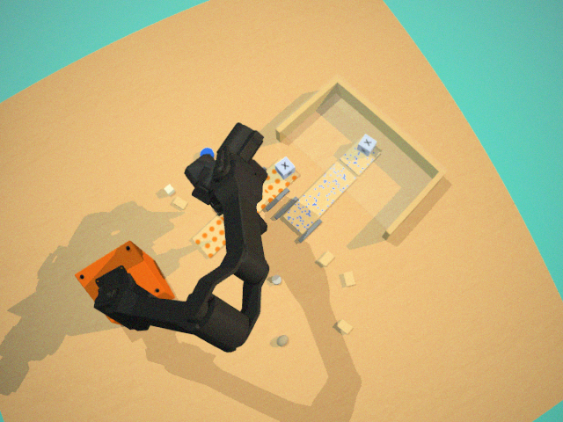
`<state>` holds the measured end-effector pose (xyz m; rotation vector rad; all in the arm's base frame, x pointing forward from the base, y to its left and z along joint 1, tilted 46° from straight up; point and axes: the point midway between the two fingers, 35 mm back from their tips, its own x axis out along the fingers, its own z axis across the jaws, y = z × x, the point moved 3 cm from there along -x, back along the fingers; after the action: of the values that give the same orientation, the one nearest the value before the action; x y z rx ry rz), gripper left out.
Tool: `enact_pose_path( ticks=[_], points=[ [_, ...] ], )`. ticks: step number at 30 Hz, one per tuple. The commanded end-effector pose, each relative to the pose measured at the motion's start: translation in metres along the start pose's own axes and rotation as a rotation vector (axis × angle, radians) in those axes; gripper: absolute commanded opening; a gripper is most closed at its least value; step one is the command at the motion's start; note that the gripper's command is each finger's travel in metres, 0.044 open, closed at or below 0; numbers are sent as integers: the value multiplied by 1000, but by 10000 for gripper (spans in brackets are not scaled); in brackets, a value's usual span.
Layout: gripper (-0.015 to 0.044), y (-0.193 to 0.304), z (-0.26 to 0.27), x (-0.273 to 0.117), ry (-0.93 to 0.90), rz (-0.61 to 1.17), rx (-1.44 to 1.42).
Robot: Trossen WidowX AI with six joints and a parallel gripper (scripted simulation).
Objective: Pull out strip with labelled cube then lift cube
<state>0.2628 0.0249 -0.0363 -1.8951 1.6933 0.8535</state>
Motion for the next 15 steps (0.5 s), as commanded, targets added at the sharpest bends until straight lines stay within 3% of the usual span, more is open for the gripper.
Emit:
enact_pose_path(
  ticks=[1,15],
  points=[
    [440,-15,1,-1,5,6,-2],
    [440,-68,6,-9,5,5,0]
  ],
)
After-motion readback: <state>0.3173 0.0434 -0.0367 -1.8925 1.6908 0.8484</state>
